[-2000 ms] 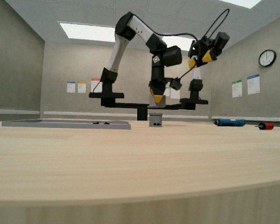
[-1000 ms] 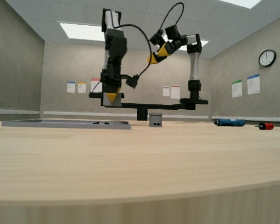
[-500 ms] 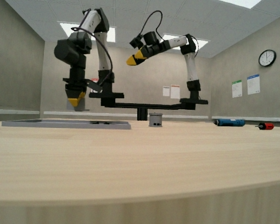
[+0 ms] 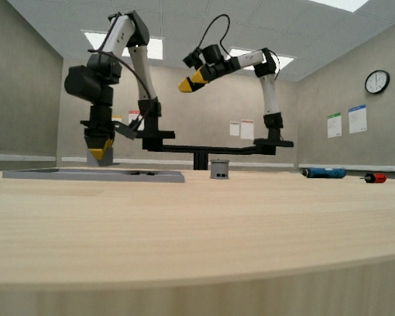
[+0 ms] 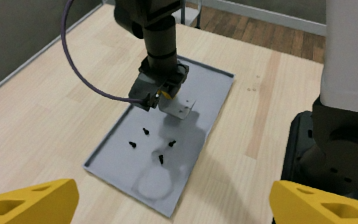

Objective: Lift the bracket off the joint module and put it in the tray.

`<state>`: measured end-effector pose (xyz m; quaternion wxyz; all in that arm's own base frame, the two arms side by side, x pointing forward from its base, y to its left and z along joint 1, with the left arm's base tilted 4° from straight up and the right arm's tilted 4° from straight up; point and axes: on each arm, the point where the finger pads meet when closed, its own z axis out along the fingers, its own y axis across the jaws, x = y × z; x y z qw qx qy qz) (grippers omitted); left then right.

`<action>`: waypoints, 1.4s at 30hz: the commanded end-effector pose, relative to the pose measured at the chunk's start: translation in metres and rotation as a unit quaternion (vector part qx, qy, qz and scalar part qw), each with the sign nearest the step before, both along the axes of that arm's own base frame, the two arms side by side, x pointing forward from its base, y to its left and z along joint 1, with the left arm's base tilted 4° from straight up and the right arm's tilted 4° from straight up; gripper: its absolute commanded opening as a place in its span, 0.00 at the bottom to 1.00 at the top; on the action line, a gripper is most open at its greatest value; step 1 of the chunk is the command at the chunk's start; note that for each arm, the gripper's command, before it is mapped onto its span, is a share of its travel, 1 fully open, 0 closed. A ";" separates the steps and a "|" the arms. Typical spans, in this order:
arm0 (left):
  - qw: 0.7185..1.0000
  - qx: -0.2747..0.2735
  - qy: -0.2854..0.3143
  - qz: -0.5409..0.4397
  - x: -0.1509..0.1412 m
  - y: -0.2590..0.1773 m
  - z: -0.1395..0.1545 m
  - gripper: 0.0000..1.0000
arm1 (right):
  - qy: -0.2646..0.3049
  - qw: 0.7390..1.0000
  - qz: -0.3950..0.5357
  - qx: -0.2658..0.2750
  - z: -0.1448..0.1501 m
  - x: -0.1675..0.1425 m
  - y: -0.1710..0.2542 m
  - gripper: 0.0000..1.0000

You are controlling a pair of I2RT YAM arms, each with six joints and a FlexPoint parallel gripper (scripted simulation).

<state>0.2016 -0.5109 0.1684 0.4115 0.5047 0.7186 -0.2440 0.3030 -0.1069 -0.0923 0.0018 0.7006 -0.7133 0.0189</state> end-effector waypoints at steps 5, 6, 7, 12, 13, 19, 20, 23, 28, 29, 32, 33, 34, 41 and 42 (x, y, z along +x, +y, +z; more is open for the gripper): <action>0.999 -0.040 -0.014 0.007 0.004 -0.009 0.033 1.00 | -0.026 1.000 0.009 -0.005 0.014 0.018 -0.005 0.00; 0.999 -0.040 -0.014 0.007 0.004 -0.009 0.033 1.00 | -0.026 1.000 0.009 -0.005 0.014 0.018 -0.005 0.00; 0.999 -0.040 -0.014 0.007 0.004 -0.009 0.033 1.00 | -0.021 1.000 0.010 -0.003 0.012 0.019 -0.005 0.00; 0.999 -0.045 -0.014 0.012 0.004 -0.006 0.035 1.00 | -0.017 1.000 0.009 -0.002 0.001 0.013 -0.004 0.00; 0.999 -0.039 -0.012 0.012 0.005 -0.007 0.028 1.00 | -0.016 1.000 0.009 -0.001 -0.004 0.008 -0.003 0.00; 0.999 -0.031 -0.009 0.013 0.006 -0.011 0.014 1.00 | -0.016 1.000 0.009 -0.001 -0.013 0.020 -0.008 0.00; 0.999 -0.032 -0.010 0.013 0.006 -0.012 0.012 1.00 | -0.016 1.000 0.009 -0.001 -0.013 0.024 -0.010 0.00; 0.999 -0.032 -0.010 0.014 0.007 -0.013 0.012 1.00 | -0.013 1.000 0.010 0.000 -0.013 0.025 -0.010 0.00; 0.999 -0.042 -0.013 0.015 0.010 -0.019 0.015 1.00 | -0.019 1.000 0.010 -0.002 -0.026 0.015 -0.006 0.00; 0.999 -0.042 -0.013 0.015 0.010 -0.020 0.013 1.00 | -0.013 1.000 0.010 0.000 -0.032 0.012 -0.005 0.00; 0.999 -0.044 -0.014 0.016 0.011 -0.023 0.011 1.00 | -0.018 1.000 0.009 -0.001 -0.022 0.013 -0.005 0.11; 0.999 -0.045 -0.014 0.016 0.012 -0.024 0.010 1.00 | -0.023 1.000 0.008 -0.003 -0.015 0.015 -0.005 0.22; 0.999 -0.046 -0.015 0.016 0.012 -0.024 0.009 1.00 | -0.025 1.000 0.008 -0.004 -0.007 0.015 -0.005 0.33; 0.998 -0.052 -0.017 0.018 0.014 -0.028 0.008 1.00 | -0.030 0.999 0.007 -0.006 0.032 0.020 -0.004 0.89; 0.998 -0.051 -0.017 0.018 0.015 -0.029 0.006 1.00 | -0.030 0.999 0.007 -0.006 0.039 0.019 -0.004 0.98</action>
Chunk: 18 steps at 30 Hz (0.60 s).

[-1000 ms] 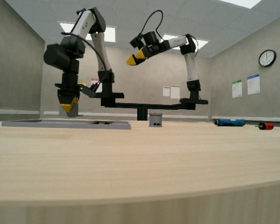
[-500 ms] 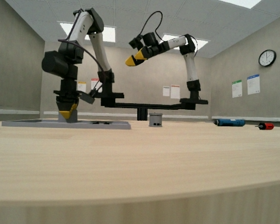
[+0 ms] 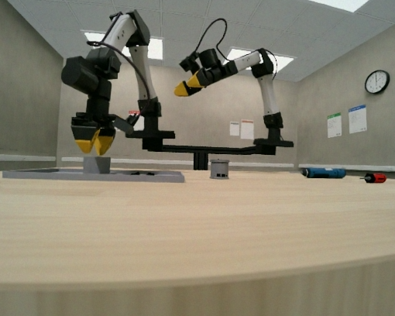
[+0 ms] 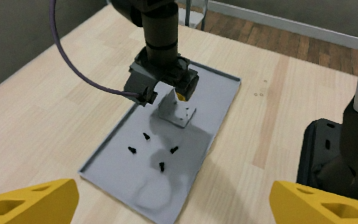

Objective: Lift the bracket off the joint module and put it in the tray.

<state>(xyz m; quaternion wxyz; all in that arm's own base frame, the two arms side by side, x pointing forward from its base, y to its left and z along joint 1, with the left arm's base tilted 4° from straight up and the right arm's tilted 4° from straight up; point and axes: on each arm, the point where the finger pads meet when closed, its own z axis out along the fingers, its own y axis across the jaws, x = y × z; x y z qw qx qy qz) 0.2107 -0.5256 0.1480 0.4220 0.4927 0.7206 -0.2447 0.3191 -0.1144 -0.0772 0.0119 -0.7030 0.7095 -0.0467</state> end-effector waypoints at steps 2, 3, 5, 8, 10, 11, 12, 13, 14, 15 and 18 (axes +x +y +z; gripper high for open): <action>0.999 -0.040 -0.013 0.007 0.006 -0.016 0.021 1.00 | -0.001 1.000 0.003 0.004 0.039 0.003 0.004 0.98; 0.999 -0.039 -0.013 0.008 0.008 -0.017 0.020 1.00 | -0.001 1.000 0.002 0.004 0.046 0.002 0.004 0.98; 0.999 -0.041 -0.014 0.009 0.010 -0.018 0.019 1.00 | -0.001 1.000 0.002 0.004 0.054 0.002 0.005 0.98; 0.999 -0.044 -0.015 0.010 0.011 -0.019 0.020 1.00 | -0.001 1.000 0.002 0.004 0.063 0.002 0.005 0.98; 0.999 -0.045 -0.015 0.011 0.012 -0.020 0.020 1.00 | 0.000 1.000 0.002 0.004 0.066 0.001 0.005 0.98; 0.999 -0.046 -0.016 0.011 0.013 -0.020 0.020 1.00 | 0.002 1.000 0.002 0.005 0.064 0.001 0.005 0.98; 0.999 -0.046 -0.016 0.011 0.013 -0.021 0.020 1.00 | 0.004 1.000 0.002 0.005 0.063 0.000 0.005 0.98; 0.999 -0.046 -0.016 0.011 0.013 -0.021 0.020 1.00 | 0.009 1.000 0.002 0.007 0.060 -0.001 0.005 0.98; 0.999 -0.046 -0.016 0.011 0.013 -0.021 0.020 1.00 | 0.009 1.000 0.002 0.007 0.060 -0.001 0.005 0.98; 0.999 -0.046 -0.016 0.011 0.013 -0.021 0.020 1.00 | 0.009 1.000 0.002 0.007 0.060 -0.001 0.005 0.98; 0.999 -0.042 -0.014 0.011 0.013 -0.021 0.014 1.00 | 0.008 1.000 0.002 0.007 0.060 -0.001 0.005 0.98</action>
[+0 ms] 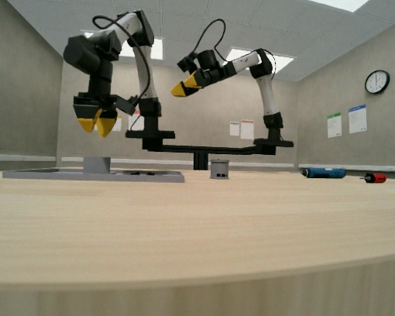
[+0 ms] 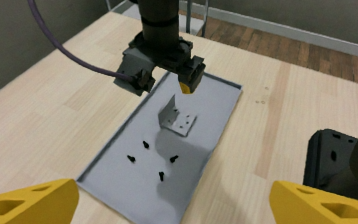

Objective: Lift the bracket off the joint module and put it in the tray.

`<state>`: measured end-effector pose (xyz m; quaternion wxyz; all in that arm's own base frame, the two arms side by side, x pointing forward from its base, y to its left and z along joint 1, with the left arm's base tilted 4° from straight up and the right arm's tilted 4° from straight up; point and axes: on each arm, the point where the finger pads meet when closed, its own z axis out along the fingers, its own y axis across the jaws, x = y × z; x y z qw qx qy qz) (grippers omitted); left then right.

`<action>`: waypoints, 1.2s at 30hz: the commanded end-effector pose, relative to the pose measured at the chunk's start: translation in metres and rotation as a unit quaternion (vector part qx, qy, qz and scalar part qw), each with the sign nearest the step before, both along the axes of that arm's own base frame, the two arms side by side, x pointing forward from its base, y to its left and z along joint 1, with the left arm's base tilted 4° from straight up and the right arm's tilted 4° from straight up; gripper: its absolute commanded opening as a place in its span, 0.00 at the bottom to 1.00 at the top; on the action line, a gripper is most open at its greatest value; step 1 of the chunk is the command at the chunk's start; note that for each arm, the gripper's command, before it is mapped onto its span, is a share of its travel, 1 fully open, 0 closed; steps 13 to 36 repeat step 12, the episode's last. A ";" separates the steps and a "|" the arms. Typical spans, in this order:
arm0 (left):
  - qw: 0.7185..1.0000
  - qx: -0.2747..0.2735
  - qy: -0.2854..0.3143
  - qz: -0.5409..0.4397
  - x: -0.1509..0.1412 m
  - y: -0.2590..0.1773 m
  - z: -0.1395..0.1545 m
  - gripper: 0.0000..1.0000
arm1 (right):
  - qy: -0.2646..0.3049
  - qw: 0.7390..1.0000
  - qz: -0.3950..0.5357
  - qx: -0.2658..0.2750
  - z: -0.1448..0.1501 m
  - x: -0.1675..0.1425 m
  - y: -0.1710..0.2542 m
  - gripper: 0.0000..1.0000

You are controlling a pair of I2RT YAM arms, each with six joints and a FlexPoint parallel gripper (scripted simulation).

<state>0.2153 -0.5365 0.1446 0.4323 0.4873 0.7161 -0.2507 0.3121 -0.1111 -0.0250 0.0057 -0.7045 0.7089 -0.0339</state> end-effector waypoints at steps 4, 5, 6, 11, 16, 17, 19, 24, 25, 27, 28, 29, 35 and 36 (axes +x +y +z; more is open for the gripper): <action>0.999 -0.038 -0.012 0.009 0.008 -0.010 0.028 1.00 | -0.005 1.000 0.001 0.002 0.008 0.006 0.002 0.98; 0.999 -0.038 -0.012 0.009 0.008 -0.010 0.028 1.00 | -0.005 1.000 0.001 0.002 0.008 0.006 0.002 0.98; 0.999 -0.038 -0.012 0.009 0.008 -0.010 0.028 1.00 | -0.005 1.000 0.001 0.002 0.008 0.006 0.002 0.98; 0.999 -0.038 -0.012 0.009 0.008 -0.010 0.028 1.00 | -0.005 1.000 0.001 0.002 0.008 0.006 0.002 0.98; 0.999 -0.038 -0.012 0.009 0.008 -0.010 0.028 1.00 | -0.005 1.000 0.001 0.002 0.008 0.006 0.002 0.98; 0.999 -0.038 -0.012 0.009 0.008 -0.010 0.028 1.00 | -0.005 1.000 0.001 0.002 0.008 0.006 0.002 0.98; 0.999 -0.038 -0.012 0.009 0.008 -0.010 0.028 1.00 | -0.005 1.000 0.001 0.002 0.008 0.006 0.002 0.98; 0.999 -0.038 -0.012 0.009 0.008 -0.010 0.028 1.00 | -0.005 1.000 0.001 0.002 0.008 0.006 0.002 0.98; 0.999 -0.038 -0.012 0.009 0.008 -0.010 0.028 1.00 | -0.005 1.000 0.001 0.002 0.008 0.006 0.002 0.98; 0.999 -0.038 -0.012 0.009 0.008 -0.010 0.028 1.00 | -0.005 1.000 0.001 0.002 0.008 0.006 0.002 0.98; 0.999 -0.038 -0.012 0.009 0.008 -0.010 0.028 1.00 | -0.005 1.000 0.001 0.002 0.008 0.006 0.002 0.98; 0.999 -0.038 -0.012 0.009 0.008 -0.010 0.028 1.00 | -0.005 1.000 0.001 0.002 0.008 0.006 0.002 0.98; 0.999 -0.038 -0.012 0.009 0.008 -0.010 0.028 1.00 | -0.005 1.000 0.001 0.002 0.008 0.006 0.002 0.98; 0.999 -0.038 -0.012 0.009 0.008 -0.010 0.028 1.00 | -0.005 1.000 0.001 0.002 0.008 0.006 0.002 0.98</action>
